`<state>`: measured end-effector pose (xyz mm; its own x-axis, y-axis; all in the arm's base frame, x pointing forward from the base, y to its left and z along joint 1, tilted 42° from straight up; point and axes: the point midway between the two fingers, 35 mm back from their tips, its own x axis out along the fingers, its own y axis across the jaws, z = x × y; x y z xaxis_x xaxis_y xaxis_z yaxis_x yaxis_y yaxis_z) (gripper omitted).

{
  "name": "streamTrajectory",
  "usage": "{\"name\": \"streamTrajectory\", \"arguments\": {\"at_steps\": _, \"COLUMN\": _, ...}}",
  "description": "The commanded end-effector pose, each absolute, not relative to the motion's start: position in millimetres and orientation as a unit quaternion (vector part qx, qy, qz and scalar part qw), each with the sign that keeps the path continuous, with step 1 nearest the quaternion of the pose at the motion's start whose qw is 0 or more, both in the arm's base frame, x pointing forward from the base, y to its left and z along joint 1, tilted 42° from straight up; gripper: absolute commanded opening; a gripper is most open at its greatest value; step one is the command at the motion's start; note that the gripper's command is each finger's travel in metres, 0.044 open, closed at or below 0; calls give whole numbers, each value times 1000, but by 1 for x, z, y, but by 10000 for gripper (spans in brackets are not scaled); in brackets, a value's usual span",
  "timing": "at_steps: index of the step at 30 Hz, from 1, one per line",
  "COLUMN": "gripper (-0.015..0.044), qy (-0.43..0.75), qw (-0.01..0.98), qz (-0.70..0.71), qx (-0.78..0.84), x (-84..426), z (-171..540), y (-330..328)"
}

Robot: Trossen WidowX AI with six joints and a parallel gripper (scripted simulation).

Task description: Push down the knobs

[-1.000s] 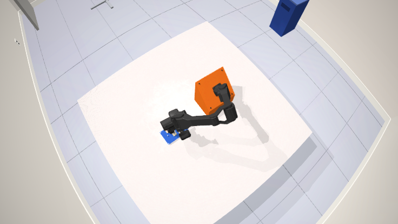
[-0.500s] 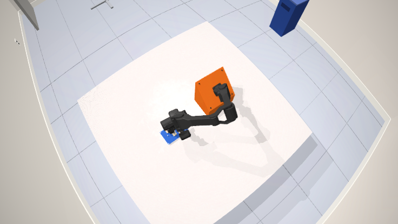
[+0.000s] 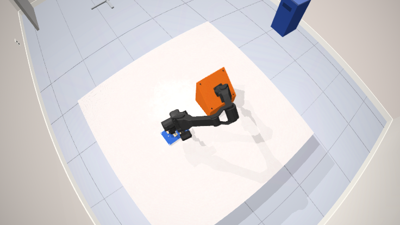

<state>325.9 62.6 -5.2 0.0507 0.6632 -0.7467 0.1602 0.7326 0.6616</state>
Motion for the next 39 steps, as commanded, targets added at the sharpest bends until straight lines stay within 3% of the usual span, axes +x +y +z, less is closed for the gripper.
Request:
{"name": "streamTrajectory", "arguments": {"at_steps": 1, "gripper": 0, "qy": 664, "qw": 653, "qz": 199, "qx": 306, "x": 328, "z": -13, "y": 72}}
{"name": "streamTrajectory", "arguments": {"at_steps": 39, "gripper": 0, "qy": 664, "qw": 653, "qz": 199, "qx": 306, "x": 328, "z": -16, "y": 75}}
